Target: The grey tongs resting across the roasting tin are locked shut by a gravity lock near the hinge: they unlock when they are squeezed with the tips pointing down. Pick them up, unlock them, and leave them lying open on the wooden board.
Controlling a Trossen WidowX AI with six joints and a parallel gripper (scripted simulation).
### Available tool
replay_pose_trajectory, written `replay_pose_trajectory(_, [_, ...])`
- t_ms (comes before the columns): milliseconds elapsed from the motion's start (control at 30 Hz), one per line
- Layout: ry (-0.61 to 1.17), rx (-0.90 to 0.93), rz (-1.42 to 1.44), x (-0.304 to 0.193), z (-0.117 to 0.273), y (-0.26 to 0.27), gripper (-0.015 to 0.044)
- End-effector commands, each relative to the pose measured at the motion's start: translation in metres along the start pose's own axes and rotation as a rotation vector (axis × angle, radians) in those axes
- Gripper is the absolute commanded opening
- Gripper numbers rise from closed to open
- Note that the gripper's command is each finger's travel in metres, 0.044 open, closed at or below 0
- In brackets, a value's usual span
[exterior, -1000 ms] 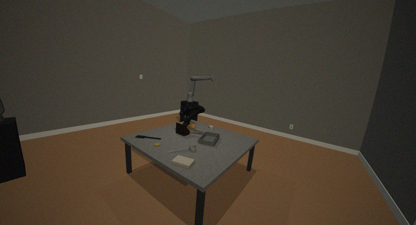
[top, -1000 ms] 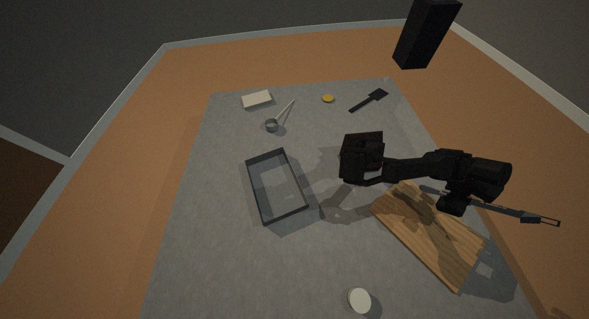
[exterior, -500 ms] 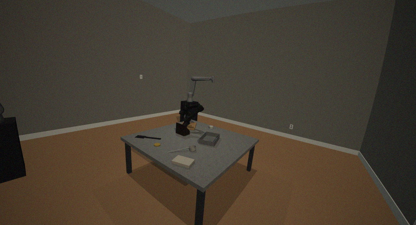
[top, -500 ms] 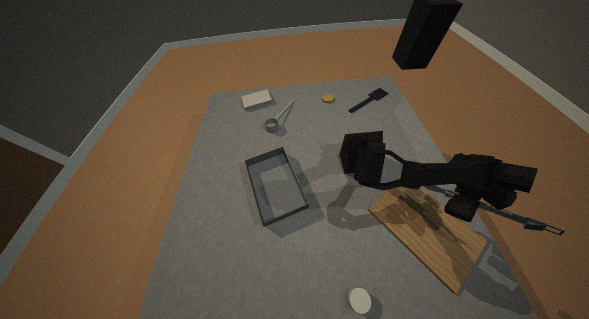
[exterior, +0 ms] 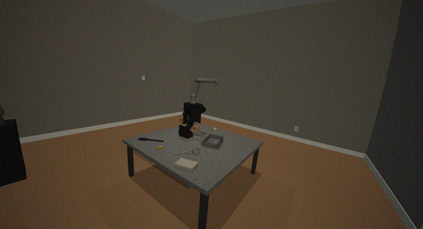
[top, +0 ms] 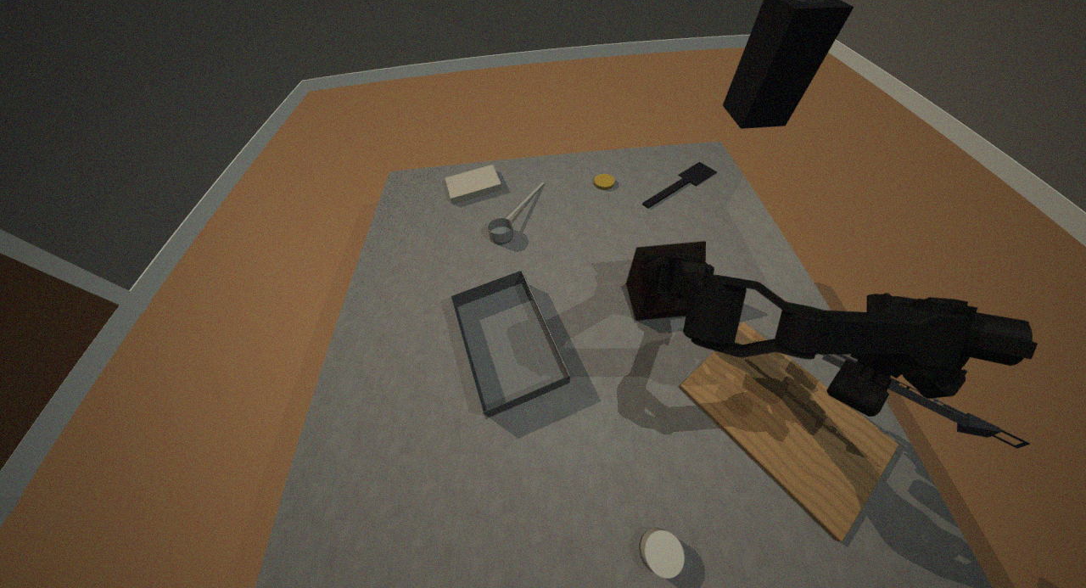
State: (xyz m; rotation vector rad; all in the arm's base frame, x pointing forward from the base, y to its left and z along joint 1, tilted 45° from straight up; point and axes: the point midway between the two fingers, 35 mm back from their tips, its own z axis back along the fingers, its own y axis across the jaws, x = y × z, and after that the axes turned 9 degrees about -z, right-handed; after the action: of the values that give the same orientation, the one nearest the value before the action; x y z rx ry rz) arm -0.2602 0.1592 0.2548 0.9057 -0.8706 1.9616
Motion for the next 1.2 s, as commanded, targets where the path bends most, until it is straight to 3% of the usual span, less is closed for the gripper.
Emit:
replay_pose_trajectory(0, [0.047,-0.009,-0.017,0.002,0.003,-0.002,-0.0150])
replay_pose_trajectory(600, [0.299,-0.134,-0.062,0.000,0.018,-0.023,-0.0150])
replay_pose_trajectory(1167, [0.311,-0.139,-0.065,-0.002,0.009,-0.023,-0.0150])
